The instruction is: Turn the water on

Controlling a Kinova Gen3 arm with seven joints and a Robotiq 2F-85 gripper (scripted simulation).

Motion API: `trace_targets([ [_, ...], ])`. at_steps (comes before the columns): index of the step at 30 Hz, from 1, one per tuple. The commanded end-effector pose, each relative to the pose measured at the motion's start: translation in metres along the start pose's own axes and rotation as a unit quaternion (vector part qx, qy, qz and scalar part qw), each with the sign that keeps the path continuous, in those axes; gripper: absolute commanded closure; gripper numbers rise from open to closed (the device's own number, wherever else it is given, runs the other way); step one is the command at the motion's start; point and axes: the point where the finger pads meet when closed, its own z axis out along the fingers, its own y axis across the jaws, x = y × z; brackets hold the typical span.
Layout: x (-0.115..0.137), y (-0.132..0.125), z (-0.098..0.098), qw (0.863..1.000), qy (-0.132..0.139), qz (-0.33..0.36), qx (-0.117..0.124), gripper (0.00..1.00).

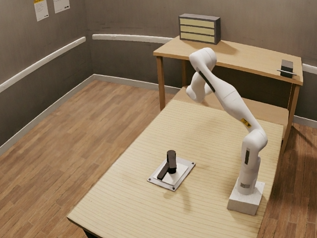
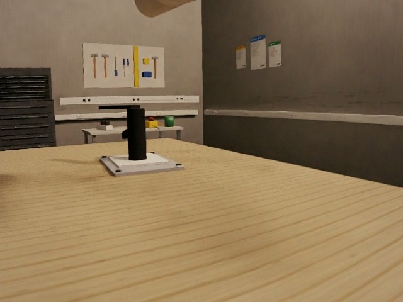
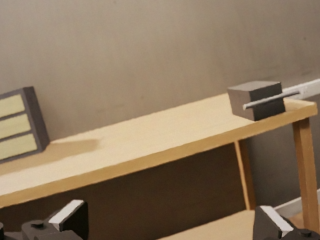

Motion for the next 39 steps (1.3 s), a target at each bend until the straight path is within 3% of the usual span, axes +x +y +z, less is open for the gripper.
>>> trace_targets([
  [1,0.001,0.0,0.0,1.0,0.001,0.001,0.0,0.0],
  [25,-0.001,0.0,-0.003,1.0,-0.004,-0.001,-0.003,0.0],
  [34,-0.013,0.004,-0.019,0.999,-0.029,-0.01,-0.016,0.0],
  [39,-0.03,0.009,-0.042,0.997,-0.065,-0.024,-0.031,0.0],
])
